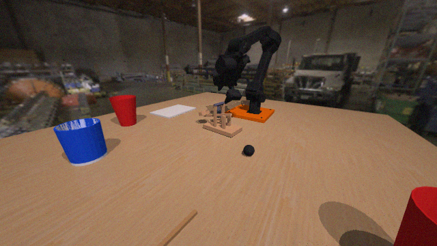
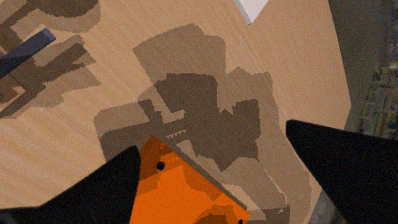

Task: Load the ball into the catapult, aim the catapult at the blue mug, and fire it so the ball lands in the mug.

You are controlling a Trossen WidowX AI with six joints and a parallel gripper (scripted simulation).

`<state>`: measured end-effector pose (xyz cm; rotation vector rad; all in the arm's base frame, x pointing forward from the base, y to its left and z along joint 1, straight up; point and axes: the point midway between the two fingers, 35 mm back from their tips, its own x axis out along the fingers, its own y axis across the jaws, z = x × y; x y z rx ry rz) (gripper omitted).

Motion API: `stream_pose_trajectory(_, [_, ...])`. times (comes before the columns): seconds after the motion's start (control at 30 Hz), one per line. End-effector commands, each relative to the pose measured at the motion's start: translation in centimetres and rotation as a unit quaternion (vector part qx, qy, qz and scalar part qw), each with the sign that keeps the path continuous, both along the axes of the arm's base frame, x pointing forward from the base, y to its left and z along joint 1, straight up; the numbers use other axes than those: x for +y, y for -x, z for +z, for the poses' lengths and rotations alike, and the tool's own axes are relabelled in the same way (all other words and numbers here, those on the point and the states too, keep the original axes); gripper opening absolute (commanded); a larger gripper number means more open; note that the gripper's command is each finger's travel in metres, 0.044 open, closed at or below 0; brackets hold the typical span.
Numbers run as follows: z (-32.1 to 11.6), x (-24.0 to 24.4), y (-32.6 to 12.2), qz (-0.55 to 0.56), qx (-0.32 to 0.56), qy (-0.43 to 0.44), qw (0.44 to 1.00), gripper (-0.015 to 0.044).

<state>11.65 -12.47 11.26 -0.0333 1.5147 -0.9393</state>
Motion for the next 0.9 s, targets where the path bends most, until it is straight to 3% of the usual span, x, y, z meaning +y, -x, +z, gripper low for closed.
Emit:
stream_pose_trajectory(0.0, [0.5, 0.4, -1.3, 0.059, 0.020, -0.031, 0.998, 0.0440])
stream_pose_trajectory(0.43, [1.2, 2.2, -4.8, 0.245, 0.084, -0.115, 0.959, 0.0440])
stream_pose_trajectory(0.87, [2.0, 4.3, -8.1, 0.432, 0.132, -0.182, 0.873, 0.0440])
